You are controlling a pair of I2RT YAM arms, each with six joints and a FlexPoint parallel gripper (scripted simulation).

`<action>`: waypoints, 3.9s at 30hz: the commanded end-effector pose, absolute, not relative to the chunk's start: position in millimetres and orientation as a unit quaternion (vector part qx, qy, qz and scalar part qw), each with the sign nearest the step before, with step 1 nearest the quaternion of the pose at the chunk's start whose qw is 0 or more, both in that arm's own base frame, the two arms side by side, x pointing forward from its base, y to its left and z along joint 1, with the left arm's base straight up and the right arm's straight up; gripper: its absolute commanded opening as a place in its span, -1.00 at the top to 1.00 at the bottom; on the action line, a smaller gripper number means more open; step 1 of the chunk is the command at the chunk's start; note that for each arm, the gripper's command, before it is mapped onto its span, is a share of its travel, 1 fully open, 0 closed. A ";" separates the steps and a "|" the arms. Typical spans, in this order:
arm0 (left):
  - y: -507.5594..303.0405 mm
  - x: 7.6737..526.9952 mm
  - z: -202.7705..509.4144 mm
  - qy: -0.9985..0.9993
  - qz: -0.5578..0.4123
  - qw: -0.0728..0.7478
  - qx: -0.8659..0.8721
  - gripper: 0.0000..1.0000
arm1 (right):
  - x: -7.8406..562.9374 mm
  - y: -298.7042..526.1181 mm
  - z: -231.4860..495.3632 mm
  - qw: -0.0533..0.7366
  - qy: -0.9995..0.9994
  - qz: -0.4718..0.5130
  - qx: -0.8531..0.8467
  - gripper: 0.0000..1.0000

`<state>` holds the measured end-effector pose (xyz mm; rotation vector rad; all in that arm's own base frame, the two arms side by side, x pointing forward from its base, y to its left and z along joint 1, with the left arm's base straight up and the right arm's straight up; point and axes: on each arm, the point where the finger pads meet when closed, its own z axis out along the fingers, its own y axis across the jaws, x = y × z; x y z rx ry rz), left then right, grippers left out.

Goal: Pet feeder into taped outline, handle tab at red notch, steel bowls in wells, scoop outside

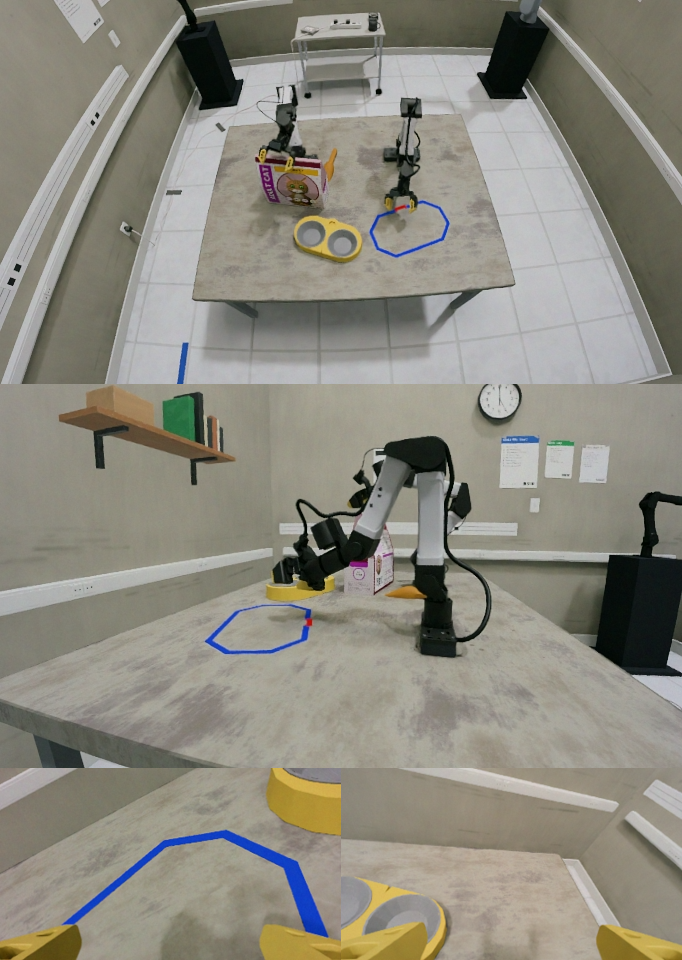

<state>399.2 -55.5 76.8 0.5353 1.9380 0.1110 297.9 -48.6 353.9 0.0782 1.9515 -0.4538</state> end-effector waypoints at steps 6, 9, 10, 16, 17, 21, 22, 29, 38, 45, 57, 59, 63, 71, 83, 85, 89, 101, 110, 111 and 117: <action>-61.2 404.2 67.3 0.834 0.034 0.507 0.214 -1.00 | 284.7 -36.8 354.9 0.529 0.833 -0.158 0.007 -1.00; -69.9 409.3 61.8 0.849 0.021 0.485 0.209 -1.00 | 270.7 -27.5 355.4 0.523 0.842 -0.131 -0.012 -1.00; -73.2 411.3 60.5 0.853 0.017 0.478 0.208 -1.00 | 266.1 -25.0 356.9 0.523 0.843 -0.124 -0.017 -1.00; -97.0 423.2 54.6 0.880 -0.005 0.432 0.200 -1.00 | 240.2 -12.1 364.5 0.523 0.847 -0.086 -0.040 -1.00; -102.9 425.7 53.9 0.885 -0.009 0.421 0.199 -1.00 | 234.9 -9.6 365.9 0.523 0.848 -0.078 -0.045 -1.00; -136.4 436.6 54.5 0.907 -0.027 0.372 0.194 -1.00 | 208.7 2.6 371.2 0.522 0.849 -0.043 -0.066 -1.00; -144.4 438.8 55.8 0.910 -0.030 0.365 0.195 -1.00 | 200.8 6.1 372.4 0.522 0.849 -0.033 -0.072 -1.00; -201.6 446.8 68.1 0.926 -0.045 0.317 0.200 -1.00 | 155.6 24.9 376.8 0.519 0.848 0.021 -0.105 -1.00; -263.6 441.3 82.0 0.940 -0.050 0.266 0.206 -1.00 | 105.2 39.9 384.6 0.533 0.833 0.065 -0.132 -1.00; -312.6 424.8 97.5 0.948 -0.047 0.230 0.213 -1.00 | 69.5 50.5 384.9 0.539 0.823 0.096 -0.152 -1.00; -356.6 405.2 119.3 0.952 -0.046 0.213 0.216 -1.00 | 63.3 53.0 384.2 0.537 0.823 0.104 -0.156 -1.00; -354.7 406.7 125.5 0.951 -0.048 0.218 0.214 -1.00 | 63.3 53.0 384.2 0.537 0.823 0.104 -0.156 -1.00; -354.5 406.5 134.0 0.949 -0.053 0.225 0.213 -1.00 | 63.8 53.0 385.4 0.539 0.821 0.103 -0.157 -1.00; -354.5 406.7 134.2 0.949 -0.053 0.225 0.213 -1.00 | 64.0 52.9 385.4 0.539 0.821 0.103 -0.156 -1.00; -354.5 406.7 134.2 0.949 -0.053 0.225 0.213 -1.00 | 64.0 52.8 385.4 0.539 0.821 0.103 -0.156 -1.00; -354.7 406.6 134.3 0.949 -0.053 0.225 0.213 -1.00 | 64.0 52.8 385.4 0.539 0.821 0.103 -0.156 -1.00; -354.7 406.5 134.3 0.949 -0.053 0.225 0.213 -1.00 | 64.0 52.8 385.4 0.539 0.821 0.103 -0.156 -1.00; -354.7 406.5 134.2 0.949 -0.053 0.225 0.213 -1.00 | 64.0 52.8 385.4 0.539 0.821 0.103 -0.156 -1.00; -354.7 406.5 134.2 0.949 -0.053 0.225 0.213 -1.00 | 64.0 52.8 385.4 0.539 0.821 0.103 -0.156 -1.00; -354.7 406.5 134.2 0.949 -0.053 0.225 0.213 -1.00 | 64.0 52.8 385.4 0.539 0.821 0.103 -0.156 -1.00; -354.7 406.5 134.2 0.949 -0.053 0.225 0.213 -1.00 | 64.0 52.8 385.4 0.539 0.821 0.103 -0.156 -1.00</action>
